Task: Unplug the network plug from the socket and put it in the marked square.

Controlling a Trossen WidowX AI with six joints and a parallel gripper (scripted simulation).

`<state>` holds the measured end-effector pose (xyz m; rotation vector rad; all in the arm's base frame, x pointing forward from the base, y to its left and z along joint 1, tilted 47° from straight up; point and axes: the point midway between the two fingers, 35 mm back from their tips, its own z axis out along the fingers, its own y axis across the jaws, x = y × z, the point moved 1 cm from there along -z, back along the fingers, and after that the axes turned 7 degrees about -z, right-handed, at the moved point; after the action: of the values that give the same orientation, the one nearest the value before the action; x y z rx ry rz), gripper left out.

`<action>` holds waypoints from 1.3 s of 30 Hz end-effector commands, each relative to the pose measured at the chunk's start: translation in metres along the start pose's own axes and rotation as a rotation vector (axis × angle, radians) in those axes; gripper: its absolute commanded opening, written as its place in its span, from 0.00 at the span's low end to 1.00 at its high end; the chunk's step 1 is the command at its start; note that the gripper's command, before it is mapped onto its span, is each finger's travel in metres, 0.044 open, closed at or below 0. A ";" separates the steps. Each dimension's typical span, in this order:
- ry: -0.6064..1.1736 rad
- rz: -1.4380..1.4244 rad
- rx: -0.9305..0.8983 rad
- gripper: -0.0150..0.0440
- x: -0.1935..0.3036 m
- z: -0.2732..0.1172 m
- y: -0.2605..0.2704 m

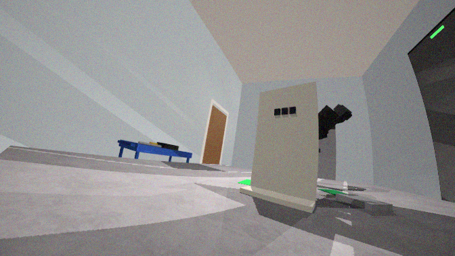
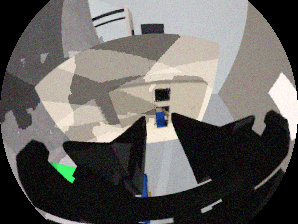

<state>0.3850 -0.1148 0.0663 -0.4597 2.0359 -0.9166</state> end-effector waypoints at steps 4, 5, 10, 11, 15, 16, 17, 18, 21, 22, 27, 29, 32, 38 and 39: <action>-0.007 -0.001 0.005 0.44 -0.002 0.002 -0.002; -0.007 -0.001 0.005 0.43 -0.002 0.002 -0.002; -0.007 -0.001 0.005 0.37 -0.002 0.002 -0.002; -0.007 -0.001 0.005 0.36 -0.002 0.002 -0.002; -0.007 -0.001 0.005 0.32 -0.002 0.002 -0.002; -0.007 -0.001 0.005 0.30 -0.002 0.002 -0.002; -0.007 -0.001 0.005 0.29 -0.002 0.002 -0.002; -0.007 -0.001 0.005 0.28 -0.002 0.002 -0.002; -0.007 -0.001 0.005 0.25 -0.002 0.002 -0.002; -0.007 -0.001 0.005 0.25 -0.002 0.002 -0.002; -0.007 -0.001 0.005 0.25 -0.002 0.000 -0.002; -0.007 -0.001 0.005 0.25 -0.001 -0.001 -0.002; -0.007 -0.001 0.005 0.25 -0.001 -0.002 -0.002; -0.007 -0.002 0.005 0.25 0.001 -0.006 -0.002; -0.007 -0.002 0.005 0.25 0.001 -0.007 -0.002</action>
<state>0.3817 -0.1144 0.0695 -0.4559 2.0286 -0.9188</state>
